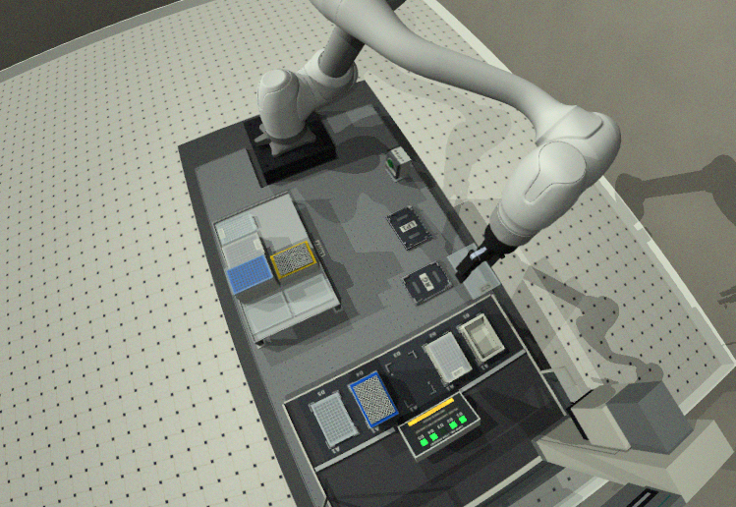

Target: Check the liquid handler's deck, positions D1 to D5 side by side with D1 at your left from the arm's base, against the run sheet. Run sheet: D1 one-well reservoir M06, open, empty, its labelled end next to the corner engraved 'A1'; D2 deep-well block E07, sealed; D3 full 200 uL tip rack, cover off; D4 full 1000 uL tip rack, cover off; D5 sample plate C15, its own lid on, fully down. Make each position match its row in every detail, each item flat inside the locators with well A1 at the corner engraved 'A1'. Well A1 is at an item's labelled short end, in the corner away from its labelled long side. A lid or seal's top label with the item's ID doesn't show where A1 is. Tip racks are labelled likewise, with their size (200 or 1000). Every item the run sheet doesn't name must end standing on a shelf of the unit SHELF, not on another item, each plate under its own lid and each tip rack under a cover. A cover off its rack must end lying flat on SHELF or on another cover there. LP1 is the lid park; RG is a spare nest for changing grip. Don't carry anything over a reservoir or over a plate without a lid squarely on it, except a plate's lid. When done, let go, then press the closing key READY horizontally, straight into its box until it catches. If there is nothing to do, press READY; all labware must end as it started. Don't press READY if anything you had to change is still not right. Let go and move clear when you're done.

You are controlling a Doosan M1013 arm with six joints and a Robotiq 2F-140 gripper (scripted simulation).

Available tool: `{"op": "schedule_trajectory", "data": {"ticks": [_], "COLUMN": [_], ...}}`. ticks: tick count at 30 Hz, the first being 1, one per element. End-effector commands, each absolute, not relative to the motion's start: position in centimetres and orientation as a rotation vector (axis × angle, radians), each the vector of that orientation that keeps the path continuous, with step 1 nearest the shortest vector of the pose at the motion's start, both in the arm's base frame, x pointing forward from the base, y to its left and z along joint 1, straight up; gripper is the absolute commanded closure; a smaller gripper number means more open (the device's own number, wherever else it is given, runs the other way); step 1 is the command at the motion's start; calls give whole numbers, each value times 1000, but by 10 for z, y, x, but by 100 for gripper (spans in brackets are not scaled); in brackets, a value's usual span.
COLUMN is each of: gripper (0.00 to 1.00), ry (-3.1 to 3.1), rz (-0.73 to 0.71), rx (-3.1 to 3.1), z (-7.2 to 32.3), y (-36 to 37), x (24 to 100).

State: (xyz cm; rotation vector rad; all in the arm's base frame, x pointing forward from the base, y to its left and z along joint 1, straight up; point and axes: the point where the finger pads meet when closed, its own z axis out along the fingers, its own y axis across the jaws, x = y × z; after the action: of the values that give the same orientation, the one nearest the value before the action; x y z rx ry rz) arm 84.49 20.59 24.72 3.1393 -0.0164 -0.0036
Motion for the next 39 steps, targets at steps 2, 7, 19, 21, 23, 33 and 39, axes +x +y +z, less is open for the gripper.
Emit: {"op": "schedule_trajectory", "data": {"ticks": [2,7,19,21,23,33,39], "gripper": [90,90,90,90,90,90,90], "ry": [-16,-16,-16,-16,-19,-19,-19], "rz": [-1,-1,-1,-1,-1,-1,-1], "rx": [3140,3140,3140,3140,3140,3140,3140], "z": [249,249,249,249,249,249,249], "y": [193,173,118,116,111,61,41], "x": [845,844,841,841,841,839,838]}}
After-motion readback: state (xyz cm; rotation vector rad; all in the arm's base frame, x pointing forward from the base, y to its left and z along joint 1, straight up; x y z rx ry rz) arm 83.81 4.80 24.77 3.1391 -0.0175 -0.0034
